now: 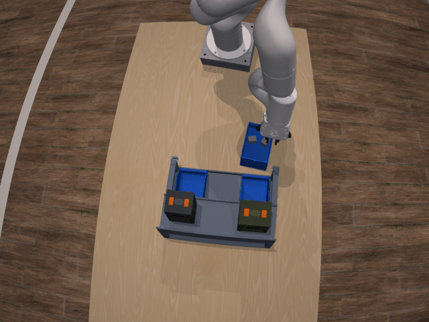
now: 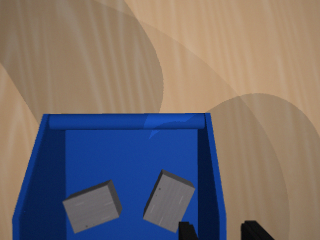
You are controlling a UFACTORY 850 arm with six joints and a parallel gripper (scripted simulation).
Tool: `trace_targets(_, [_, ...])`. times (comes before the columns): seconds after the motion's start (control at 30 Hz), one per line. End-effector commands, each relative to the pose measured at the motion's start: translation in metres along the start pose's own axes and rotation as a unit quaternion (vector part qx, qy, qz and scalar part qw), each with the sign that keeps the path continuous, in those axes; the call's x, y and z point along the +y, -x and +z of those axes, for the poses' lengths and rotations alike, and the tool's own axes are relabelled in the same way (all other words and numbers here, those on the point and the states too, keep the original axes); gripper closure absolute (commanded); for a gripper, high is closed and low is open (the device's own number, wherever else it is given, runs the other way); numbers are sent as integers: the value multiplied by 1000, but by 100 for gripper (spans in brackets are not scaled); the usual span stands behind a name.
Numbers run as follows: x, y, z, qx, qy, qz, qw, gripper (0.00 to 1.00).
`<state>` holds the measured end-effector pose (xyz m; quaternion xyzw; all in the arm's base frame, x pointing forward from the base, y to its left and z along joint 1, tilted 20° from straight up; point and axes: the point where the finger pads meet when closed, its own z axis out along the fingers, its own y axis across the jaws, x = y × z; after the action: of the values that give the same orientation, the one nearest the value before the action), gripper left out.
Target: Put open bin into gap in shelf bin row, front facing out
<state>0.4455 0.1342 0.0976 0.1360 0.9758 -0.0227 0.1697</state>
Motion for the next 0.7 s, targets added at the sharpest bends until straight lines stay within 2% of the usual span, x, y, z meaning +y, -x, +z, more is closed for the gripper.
trace_targets(0.0, [0,1,1,-2,2,0,1000,71])
trace_targets(0.27, [0,1,1,-2,2,0,1000,71])
trace_targets(0.43, [1,1,16,-2,2,0,1000,71])
trace_targets(0.67, [1,1,16,-2,2,0,1000,71])
